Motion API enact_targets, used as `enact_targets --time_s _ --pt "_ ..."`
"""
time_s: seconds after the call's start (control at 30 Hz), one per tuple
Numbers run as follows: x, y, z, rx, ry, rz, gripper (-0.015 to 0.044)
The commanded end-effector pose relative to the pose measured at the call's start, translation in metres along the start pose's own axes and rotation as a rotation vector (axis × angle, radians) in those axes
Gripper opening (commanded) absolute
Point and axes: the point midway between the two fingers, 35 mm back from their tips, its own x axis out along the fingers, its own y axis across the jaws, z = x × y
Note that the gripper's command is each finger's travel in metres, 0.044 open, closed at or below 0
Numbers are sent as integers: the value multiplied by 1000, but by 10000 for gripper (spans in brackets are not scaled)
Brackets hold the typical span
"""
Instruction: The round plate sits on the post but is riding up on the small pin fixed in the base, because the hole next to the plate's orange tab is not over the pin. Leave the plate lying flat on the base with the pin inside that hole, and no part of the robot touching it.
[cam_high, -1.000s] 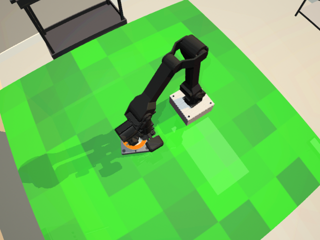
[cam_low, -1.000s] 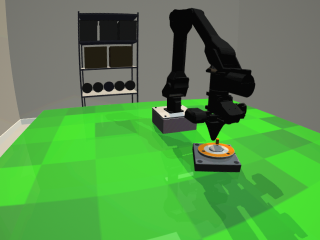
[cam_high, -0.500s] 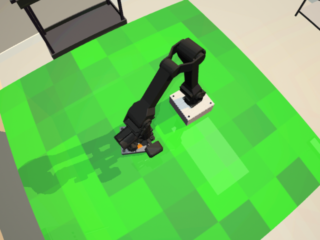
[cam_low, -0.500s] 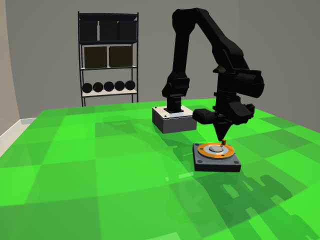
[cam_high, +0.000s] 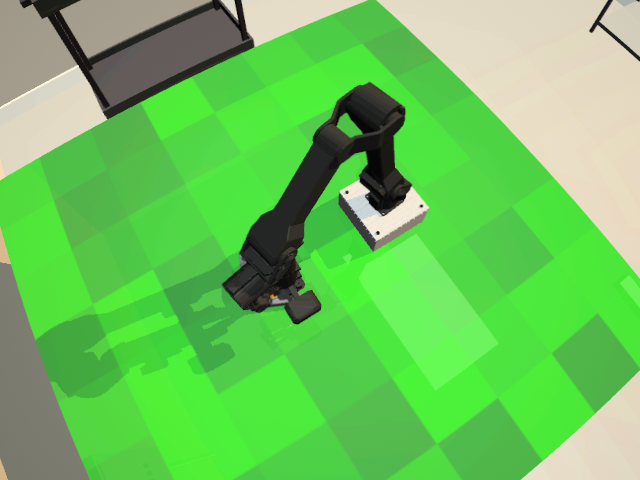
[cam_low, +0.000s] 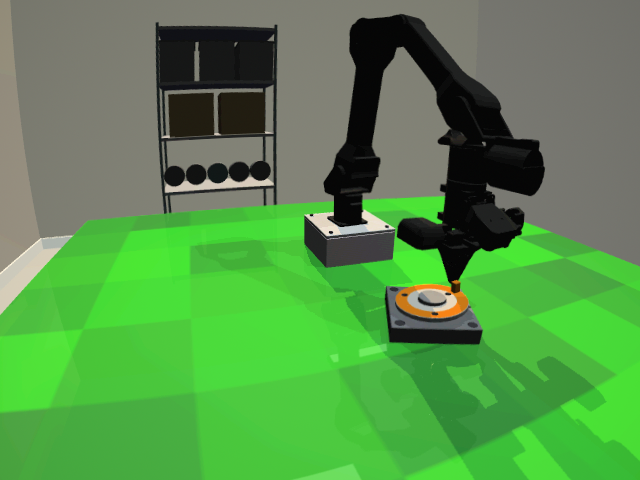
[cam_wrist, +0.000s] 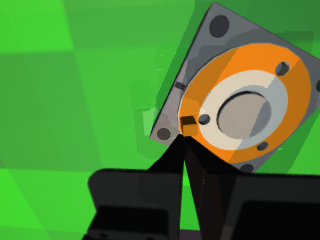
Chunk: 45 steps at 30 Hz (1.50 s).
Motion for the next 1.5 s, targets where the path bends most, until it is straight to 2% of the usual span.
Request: enact_targets --time_s 0.0,0.97,1.27,1.47 --pt "-1 2 6 7 -4 5 0" --pt "-1 2 27 7 -6 5 0" --pt "-43 1 23 7 -5 5 0" --pt "-34 1 24 11 -2 2 0"
